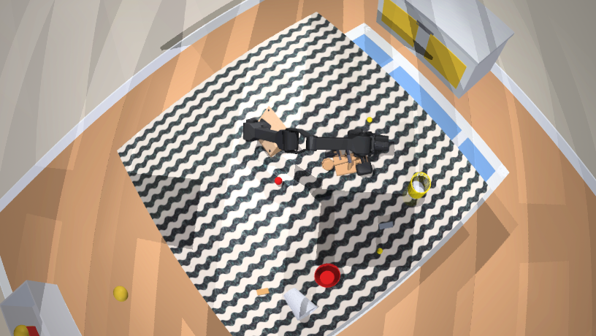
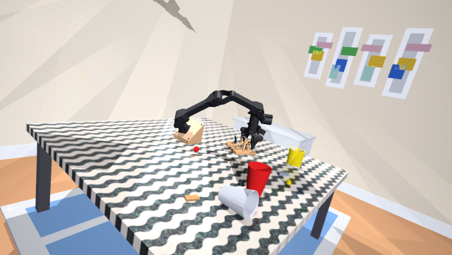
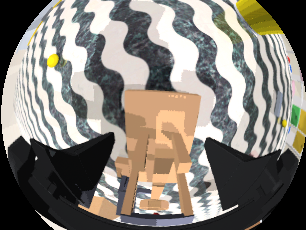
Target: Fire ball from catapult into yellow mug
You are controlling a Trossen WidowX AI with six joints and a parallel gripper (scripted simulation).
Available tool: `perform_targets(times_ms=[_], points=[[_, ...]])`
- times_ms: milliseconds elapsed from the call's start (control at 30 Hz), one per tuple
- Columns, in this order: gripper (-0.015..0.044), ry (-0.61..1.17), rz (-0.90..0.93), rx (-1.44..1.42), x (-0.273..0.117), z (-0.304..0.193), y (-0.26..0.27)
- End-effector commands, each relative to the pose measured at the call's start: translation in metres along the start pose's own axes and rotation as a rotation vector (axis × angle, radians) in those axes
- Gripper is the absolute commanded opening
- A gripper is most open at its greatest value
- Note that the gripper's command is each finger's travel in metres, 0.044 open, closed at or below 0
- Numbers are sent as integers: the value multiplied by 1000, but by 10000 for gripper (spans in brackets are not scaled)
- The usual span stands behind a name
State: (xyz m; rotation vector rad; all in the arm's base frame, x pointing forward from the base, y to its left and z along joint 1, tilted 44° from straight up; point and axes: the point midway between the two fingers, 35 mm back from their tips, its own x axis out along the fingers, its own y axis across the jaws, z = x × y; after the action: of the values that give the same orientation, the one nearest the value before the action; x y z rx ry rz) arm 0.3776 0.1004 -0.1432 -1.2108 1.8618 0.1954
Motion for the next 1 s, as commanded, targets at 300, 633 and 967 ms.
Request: perform_targets(times_ms=[300,633,967], points=[[309,1,1,0,7,-1,0],[105,1,1,0,7,-1,0],[0,0,0,0,-43,-1,0]])
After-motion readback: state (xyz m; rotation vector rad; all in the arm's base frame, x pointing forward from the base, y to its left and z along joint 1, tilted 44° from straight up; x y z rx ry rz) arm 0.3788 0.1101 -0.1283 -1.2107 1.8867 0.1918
